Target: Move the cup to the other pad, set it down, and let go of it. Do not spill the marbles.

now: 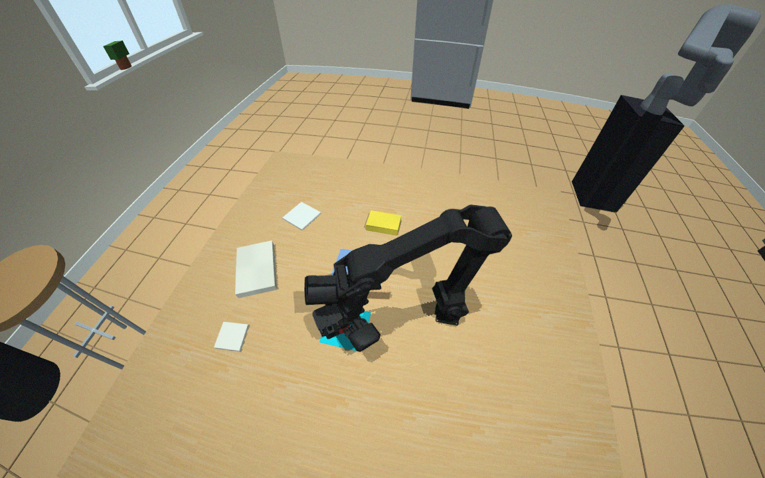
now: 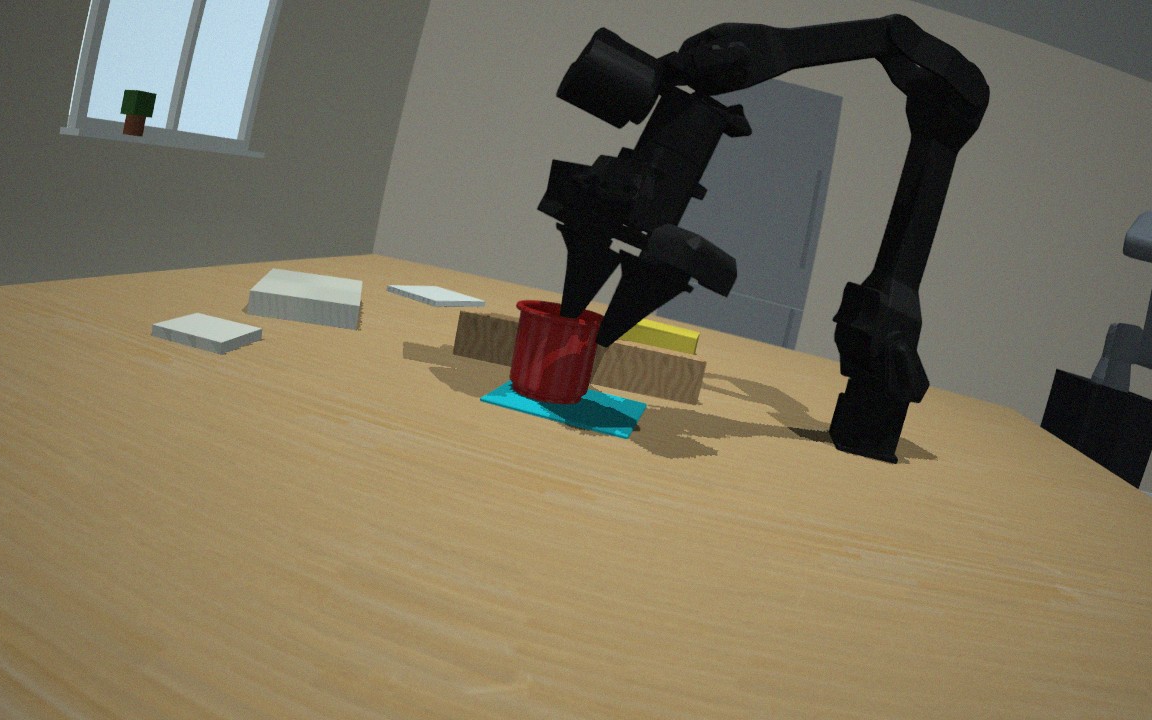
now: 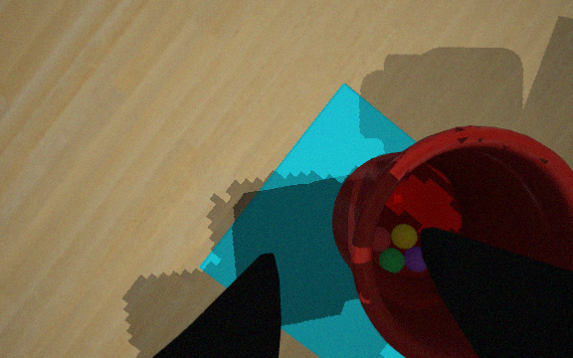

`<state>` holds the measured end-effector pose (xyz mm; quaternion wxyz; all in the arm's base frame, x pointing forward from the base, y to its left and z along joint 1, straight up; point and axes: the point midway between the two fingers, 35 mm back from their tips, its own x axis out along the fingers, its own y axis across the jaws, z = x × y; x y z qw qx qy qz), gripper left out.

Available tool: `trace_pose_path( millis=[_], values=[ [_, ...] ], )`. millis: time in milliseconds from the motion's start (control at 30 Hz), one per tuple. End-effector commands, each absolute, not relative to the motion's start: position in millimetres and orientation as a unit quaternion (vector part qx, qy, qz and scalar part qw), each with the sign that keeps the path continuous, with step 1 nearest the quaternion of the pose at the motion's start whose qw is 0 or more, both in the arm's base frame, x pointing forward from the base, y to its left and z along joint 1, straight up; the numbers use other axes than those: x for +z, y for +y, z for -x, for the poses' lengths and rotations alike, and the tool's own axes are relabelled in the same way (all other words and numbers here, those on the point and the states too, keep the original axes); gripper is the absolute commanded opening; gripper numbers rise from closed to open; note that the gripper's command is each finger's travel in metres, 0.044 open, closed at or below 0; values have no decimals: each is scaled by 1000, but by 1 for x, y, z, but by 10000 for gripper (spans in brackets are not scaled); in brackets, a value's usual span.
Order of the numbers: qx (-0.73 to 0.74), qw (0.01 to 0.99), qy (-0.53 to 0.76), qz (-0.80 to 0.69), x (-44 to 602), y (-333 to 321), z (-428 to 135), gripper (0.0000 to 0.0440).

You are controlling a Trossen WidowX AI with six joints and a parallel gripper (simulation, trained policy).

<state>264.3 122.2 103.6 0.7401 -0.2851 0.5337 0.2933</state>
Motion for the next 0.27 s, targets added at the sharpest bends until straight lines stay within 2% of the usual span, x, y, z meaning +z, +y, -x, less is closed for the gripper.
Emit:
trace_pose_path(
  millis=[0,233],
  values=[
    [296,748,524,280,112,122,-262,245],
    [297,766,499,277,132,123,-263,298]
  ],
)
